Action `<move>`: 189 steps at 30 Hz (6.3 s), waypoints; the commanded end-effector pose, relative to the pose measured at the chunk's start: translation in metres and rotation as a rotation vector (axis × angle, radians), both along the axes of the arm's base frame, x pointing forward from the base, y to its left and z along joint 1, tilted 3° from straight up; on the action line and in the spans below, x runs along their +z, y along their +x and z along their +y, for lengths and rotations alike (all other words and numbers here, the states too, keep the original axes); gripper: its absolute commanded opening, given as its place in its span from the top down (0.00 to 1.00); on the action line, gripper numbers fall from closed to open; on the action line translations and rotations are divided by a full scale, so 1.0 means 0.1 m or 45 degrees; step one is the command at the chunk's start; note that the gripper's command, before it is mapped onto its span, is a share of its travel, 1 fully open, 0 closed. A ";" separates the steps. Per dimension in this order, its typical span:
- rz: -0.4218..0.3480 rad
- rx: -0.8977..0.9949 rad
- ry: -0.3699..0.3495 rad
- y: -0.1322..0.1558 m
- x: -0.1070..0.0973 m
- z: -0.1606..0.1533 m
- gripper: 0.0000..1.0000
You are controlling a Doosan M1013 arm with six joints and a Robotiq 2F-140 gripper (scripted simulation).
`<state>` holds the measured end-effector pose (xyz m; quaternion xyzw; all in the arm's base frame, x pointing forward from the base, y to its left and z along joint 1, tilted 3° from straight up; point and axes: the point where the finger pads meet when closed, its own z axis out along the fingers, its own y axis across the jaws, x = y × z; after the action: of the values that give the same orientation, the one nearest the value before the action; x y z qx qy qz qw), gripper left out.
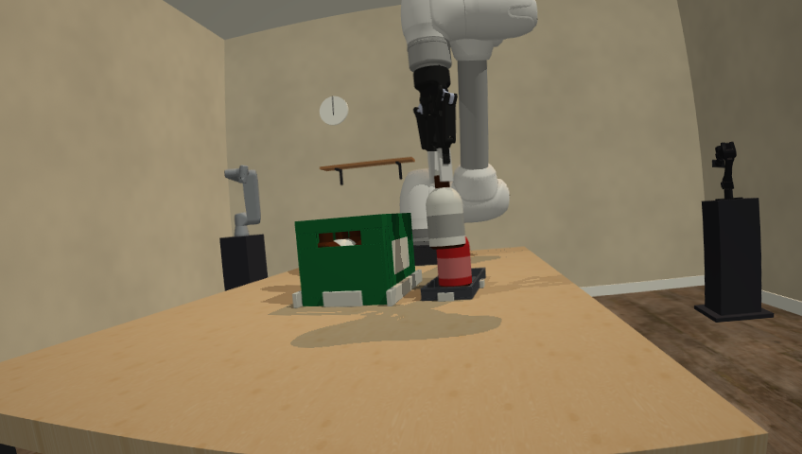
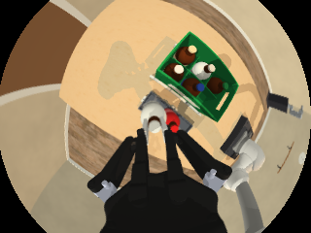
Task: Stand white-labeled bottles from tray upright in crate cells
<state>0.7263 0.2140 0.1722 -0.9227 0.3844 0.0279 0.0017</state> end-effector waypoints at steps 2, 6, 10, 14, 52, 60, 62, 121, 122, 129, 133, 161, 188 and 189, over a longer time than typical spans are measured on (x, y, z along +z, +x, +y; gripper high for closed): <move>0.000 0.000 0.000 0.00 0.05 0.00 1.00; 0.000 0.000 0.000 0.00 0.10 0.00 1.00; 0.000 0.000 0.000 0.01 0.13 0.00 1.00; 0.000 0.000 0.000 0.01 0.17 0.00 1.00; 0.000 0.000 0.000 0.01 0.28 -0.01 1.00; 0.000 0.000 0.000 0.01 0.28 -0.01 1.00; 0.000 0.000 0.000 0.01 0.28 -0.01 1.00; 0.000 0.000 0.000 0.03 0.62 -0.02 1.00; 0.000 0.000 0.000 0.03 0.63 -0.02 1.00; 0.000 0.000 0.000 0.03 0.66 -0.02 1.00; 0.000 0.000 0.000 0.03 0.67 -0.02 1.00; 0.000 0.000 0.000 0.03 0.67 -0.02 1.00; 0.000 0.000 0.000 0.04 0.73 -0.02 1.00; 0.000 0.000 0.000 0.04 0.74 -0.02 1.00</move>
<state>0.7299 0.2122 0.2438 -0.9227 0.3844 0.0279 0.0017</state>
